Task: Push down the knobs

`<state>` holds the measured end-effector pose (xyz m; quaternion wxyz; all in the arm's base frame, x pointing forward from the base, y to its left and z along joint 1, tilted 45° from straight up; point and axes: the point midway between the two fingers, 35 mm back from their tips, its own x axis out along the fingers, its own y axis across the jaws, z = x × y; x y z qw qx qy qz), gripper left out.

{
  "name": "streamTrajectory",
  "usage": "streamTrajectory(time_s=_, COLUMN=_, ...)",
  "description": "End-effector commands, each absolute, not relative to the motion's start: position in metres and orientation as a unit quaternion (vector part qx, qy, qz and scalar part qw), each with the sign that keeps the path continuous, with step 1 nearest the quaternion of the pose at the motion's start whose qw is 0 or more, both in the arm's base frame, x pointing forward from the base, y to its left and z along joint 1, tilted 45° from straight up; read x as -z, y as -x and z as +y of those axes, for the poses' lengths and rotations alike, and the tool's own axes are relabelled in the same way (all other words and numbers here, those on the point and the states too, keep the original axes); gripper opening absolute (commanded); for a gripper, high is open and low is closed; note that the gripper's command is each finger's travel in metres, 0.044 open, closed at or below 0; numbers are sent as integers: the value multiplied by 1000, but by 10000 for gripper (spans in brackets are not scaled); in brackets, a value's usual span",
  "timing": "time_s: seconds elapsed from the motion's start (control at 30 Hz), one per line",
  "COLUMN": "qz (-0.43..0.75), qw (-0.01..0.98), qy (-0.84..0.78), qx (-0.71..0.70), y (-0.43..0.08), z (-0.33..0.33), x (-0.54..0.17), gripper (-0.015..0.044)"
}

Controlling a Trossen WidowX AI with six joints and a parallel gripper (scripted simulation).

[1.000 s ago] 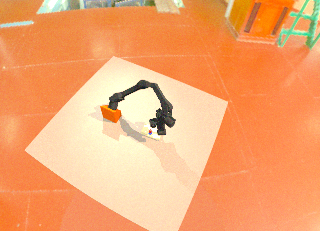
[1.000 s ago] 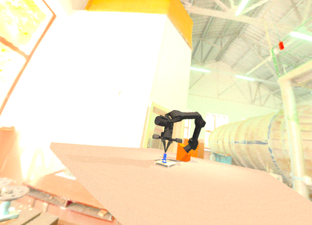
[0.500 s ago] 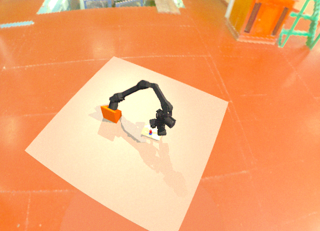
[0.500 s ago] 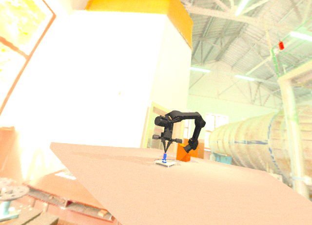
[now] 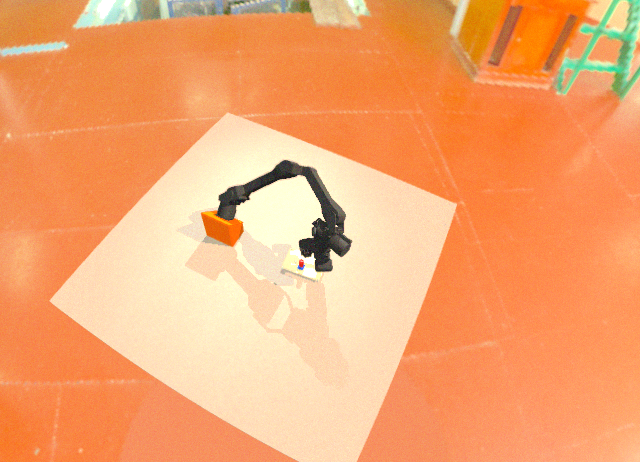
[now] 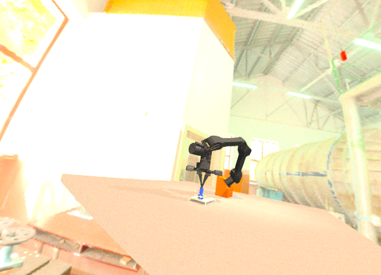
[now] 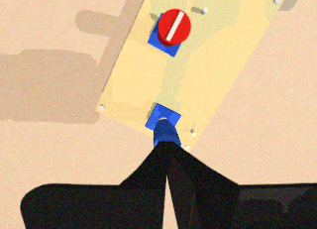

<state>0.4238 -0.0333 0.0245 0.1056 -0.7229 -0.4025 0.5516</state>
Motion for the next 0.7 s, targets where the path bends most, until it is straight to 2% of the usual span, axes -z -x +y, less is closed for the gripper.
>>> streamTrajectory(time_s=0.0, qz=-403, qw=109, qy=722, qx=-551, y=-424, z=-31, x=-24, gripper=0)
streamTrajectory(time_s=0.67, qz=-403, qw=109, qy=722, qx=-551, y=-424, z=-31, x=-24, gripper=0)
